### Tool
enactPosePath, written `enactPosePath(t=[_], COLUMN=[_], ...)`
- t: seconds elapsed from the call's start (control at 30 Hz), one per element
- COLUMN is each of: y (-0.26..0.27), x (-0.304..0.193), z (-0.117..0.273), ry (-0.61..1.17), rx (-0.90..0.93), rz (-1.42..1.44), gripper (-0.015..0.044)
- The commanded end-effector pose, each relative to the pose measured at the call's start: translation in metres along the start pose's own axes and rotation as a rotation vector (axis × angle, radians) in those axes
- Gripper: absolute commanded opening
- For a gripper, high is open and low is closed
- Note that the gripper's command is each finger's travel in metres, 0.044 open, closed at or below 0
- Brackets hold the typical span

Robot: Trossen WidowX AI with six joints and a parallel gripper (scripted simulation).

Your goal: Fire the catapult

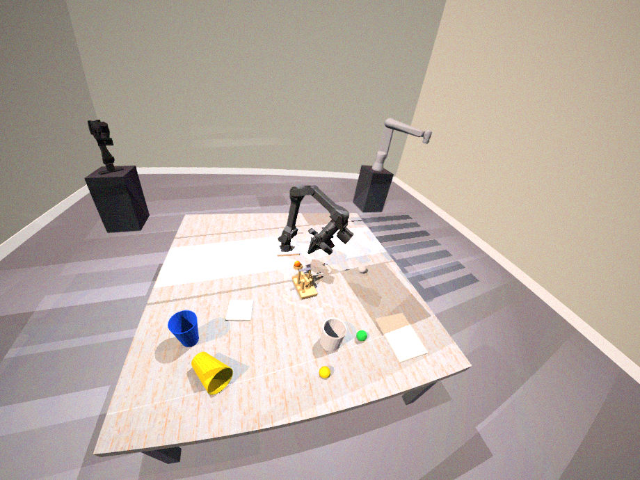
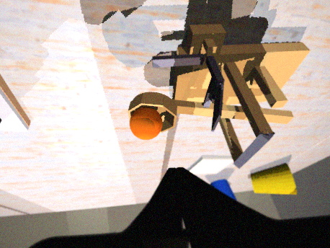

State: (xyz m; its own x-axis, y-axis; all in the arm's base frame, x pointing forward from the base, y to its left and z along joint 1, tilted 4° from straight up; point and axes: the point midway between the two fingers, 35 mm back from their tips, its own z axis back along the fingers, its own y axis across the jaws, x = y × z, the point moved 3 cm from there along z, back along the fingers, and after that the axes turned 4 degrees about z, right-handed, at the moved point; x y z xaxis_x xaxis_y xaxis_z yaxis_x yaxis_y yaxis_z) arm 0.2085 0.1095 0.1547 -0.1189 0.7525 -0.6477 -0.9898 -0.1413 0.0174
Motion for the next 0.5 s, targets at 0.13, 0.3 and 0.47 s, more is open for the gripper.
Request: enactPosePath(t=[0.13,0.3,0.47], y=[0.002,0.0,-0.001], x=[0.005,0.012,0.018], z=[-0.007,-0.013,-0.018], ry=[0.015,0.019,0.023], rx=[0.005,0.009,0.013], rz=[0.018,0.022,0.025], gripper=[0.0,0.0,0.0])
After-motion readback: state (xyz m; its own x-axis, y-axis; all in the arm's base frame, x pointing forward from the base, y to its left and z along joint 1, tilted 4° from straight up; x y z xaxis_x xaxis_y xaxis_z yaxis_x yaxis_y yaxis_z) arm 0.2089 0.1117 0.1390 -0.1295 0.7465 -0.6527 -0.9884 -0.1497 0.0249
